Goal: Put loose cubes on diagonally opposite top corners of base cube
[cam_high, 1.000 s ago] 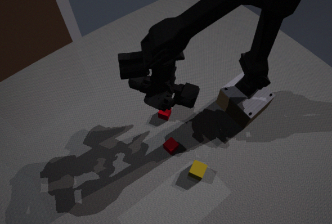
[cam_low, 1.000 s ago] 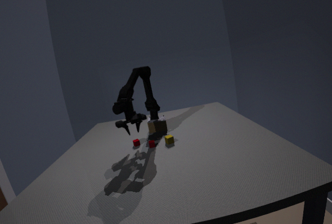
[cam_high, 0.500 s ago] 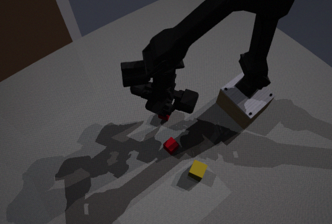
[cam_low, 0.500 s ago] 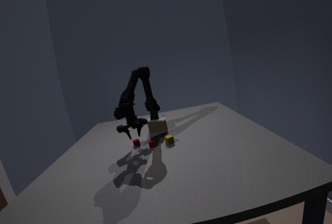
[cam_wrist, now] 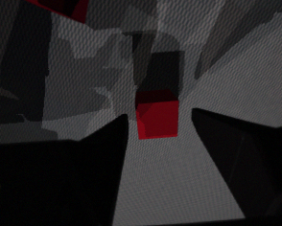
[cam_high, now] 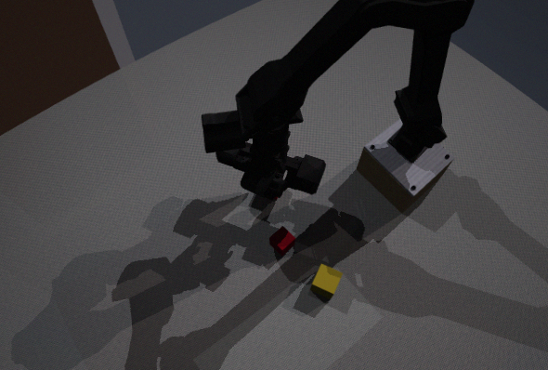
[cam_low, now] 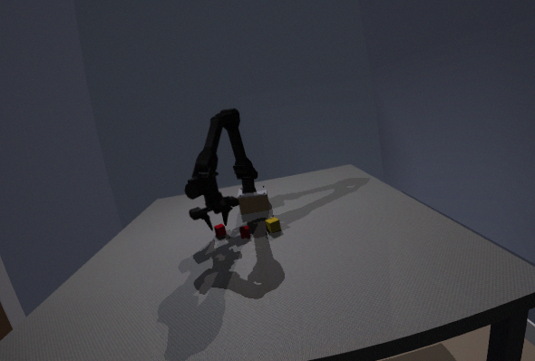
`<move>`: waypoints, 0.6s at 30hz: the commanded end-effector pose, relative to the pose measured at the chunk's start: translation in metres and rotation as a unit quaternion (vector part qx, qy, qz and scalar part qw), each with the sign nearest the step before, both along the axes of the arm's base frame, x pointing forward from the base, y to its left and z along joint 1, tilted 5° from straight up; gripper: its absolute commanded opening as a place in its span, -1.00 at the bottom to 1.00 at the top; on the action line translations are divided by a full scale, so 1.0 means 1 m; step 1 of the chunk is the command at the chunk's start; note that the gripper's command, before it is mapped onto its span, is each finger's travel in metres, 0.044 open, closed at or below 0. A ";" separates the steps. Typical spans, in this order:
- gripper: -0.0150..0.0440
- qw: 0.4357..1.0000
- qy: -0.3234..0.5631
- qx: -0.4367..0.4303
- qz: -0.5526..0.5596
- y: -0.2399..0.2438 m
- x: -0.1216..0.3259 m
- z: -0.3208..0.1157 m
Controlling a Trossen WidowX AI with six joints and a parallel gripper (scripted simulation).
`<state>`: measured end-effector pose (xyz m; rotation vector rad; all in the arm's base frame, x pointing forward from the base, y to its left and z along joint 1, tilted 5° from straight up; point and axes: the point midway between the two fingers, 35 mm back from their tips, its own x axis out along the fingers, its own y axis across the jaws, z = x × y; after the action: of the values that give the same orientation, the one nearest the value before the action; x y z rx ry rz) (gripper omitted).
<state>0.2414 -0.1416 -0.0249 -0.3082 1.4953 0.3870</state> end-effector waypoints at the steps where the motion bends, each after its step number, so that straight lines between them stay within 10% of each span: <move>1: 0.41 1.000 0.003 0.003 -0.002 0.002 -0.002 -0.009; 9: -0.13 1.000 0.003 0.003 -0.002 0.002 -0.002 -0.010; 18: -0.14 1.000 0.002 0.003 -0.002 0.000 0.000 0.003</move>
<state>0.2381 -0.1390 -0.0316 -0.2965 1.5073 0.3968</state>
